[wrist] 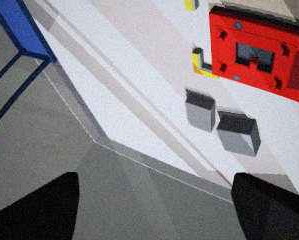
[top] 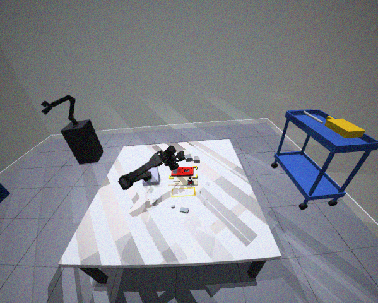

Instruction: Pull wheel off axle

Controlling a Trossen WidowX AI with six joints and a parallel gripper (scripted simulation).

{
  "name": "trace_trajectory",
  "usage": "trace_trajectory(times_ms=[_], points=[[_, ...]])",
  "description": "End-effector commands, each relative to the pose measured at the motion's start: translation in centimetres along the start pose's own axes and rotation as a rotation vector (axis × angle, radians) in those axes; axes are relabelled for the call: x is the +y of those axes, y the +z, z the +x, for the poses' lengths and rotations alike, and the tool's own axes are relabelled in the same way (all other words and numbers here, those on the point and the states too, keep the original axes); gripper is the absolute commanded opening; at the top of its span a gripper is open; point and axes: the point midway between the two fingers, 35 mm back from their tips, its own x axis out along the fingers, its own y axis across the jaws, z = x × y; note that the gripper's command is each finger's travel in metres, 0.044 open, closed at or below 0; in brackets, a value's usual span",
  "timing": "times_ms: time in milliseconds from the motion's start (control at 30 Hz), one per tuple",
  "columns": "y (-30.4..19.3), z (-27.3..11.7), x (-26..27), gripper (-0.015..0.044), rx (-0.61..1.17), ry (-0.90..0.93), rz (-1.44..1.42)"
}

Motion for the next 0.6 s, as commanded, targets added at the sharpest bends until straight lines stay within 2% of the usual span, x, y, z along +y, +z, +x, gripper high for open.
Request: trace_trajectory(times_ms=[0, 567], points=[[1.0, 2.0, 0.3, 0.03, -0.112, -0.108, 0.005], [6.4, 11.8, -0.2, 0.03, -0.616, -0.583, -0.089]])
